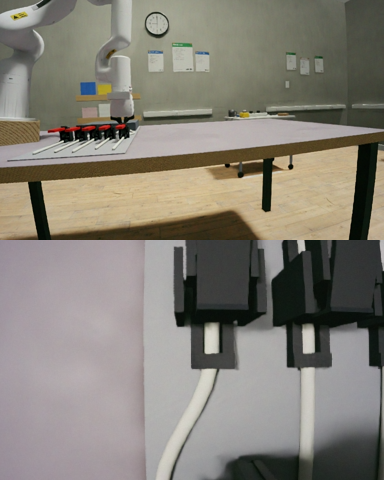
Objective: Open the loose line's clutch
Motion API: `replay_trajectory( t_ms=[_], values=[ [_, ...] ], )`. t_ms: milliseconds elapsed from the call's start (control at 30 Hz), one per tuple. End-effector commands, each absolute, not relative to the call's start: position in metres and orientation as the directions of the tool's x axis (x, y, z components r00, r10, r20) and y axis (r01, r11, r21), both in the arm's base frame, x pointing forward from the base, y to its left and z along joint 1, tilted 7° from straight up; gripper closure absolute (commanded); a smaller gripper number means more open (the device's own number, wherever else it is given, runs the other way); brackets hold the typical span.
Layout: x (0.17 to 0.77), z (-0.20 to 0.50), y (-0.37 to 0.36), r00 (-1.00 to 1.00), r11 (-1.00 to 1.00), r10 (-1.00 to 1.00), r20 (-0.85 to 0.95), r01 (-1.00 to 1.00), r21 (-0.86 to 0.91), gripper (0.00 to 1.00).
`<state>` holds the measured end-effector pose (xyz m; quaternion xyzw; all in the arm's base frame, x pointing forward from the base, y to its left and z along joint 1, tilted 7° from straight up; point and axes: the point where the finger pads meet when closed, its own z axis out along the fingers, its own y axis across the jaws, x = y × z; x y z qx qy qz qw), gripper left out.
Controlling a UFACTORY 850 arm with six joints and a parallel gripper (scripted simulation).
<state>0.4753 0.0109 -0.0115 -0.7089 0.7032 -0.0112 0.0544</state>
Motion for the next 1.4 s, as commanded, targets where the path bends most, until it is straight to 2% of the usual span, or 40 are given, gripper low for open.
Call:
replay_trajectory(
  t_ms=[0, 1367],
  values=[
    [0.475, -0.007, 0.011, 0.011, -0.005, -0.998, -0.059, -0.995, -0.104, 1.00],
    [0.469, 0.053, 0.007, 0.011, -0.005, -0.998, -0.059, -0.995, -0.104, 1.00]
  ],
)
